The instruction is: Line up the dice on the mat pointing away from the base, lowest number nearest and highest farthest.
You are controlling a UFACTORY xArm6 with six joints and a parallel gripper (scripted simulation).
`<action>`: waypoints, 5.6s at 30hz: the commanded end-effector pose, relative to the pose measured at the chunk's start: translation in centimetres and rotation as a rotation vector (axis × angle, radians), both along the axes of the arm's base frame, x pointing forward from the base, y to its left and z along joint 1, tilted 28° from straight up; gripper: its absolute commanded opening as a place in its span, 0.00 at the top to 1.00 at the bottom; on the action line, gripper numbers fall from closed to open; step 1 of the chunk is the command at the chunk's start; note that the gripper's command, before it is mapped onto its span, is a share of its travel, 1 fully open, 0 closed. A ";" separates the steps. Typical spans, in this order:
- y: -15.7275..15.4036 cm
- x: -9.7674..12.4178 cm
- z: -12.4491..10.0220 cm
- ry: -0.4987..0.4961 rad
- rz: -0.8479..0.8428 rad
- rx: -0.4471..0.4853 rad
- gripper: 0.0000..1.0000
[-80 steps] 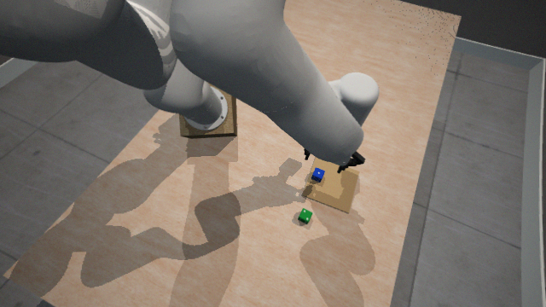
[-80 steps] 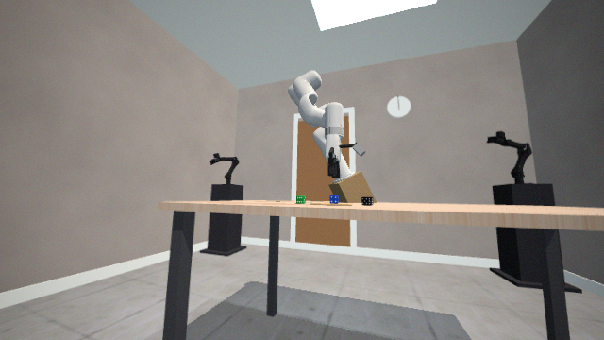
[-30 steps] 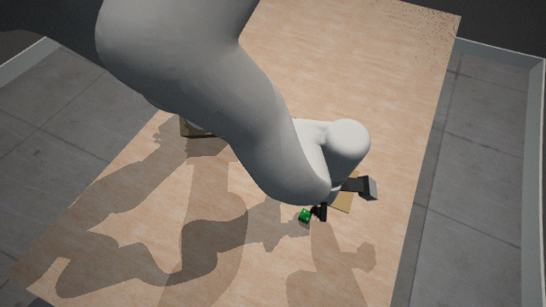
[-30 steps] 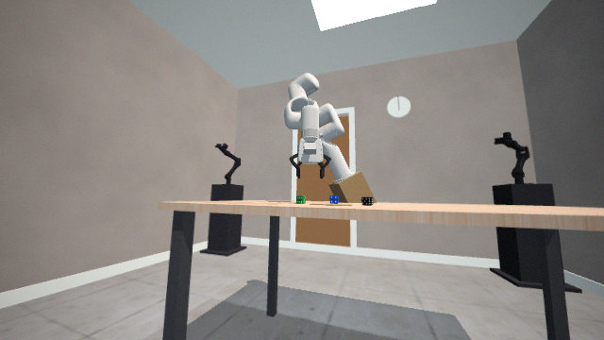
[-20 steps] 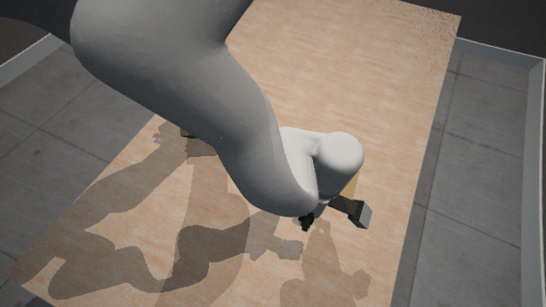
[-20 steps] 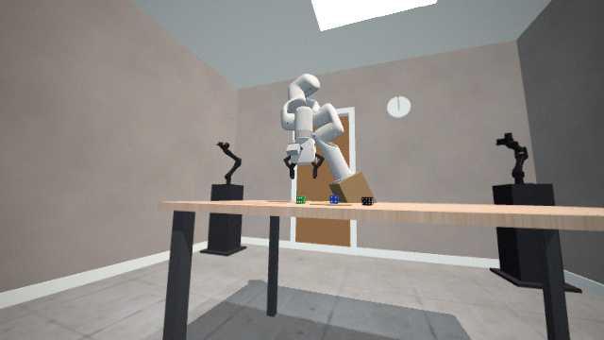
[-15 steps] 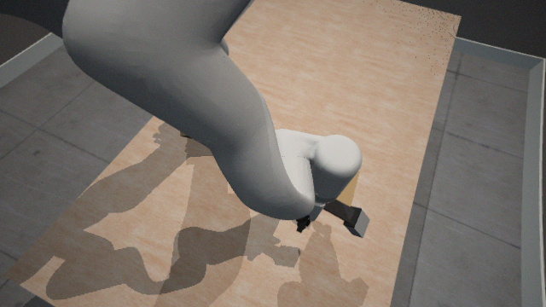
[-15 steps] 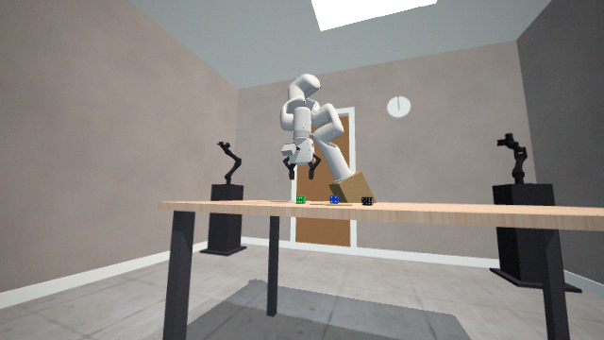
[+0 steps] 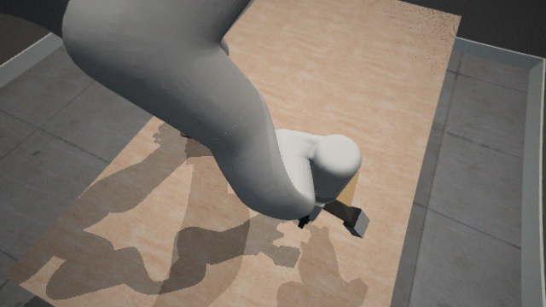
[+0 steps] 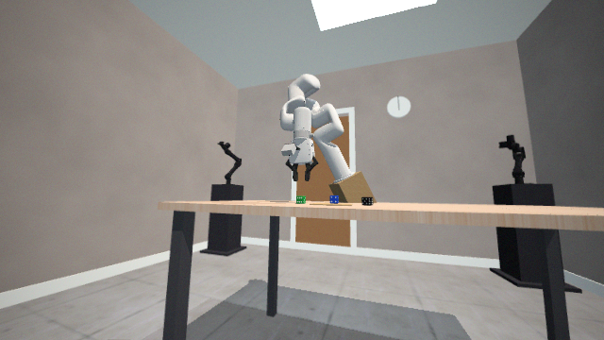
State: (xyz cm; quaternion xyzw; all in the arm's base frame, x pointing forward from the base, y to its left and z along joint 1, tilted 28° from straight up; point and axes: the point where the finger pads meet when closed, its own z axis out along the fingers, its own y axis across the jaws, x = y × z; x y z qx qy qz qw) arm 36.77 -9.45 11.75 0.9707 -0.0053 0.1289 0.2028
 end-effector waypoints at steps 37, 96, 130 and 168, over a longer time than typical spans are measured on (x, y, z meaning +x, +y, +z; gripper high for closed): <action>-0.3 0.3 -0.7 -0.003 0.000 0.000 0.53; -2.0 1.5 -4.7 -0.003 0.000 0.000 0.53; -2.0 1.5 -4.6 -0.003 0.000 0.000 0.53; -2.0 1.6 -4.6 -0.003 0.000 0.000 0.53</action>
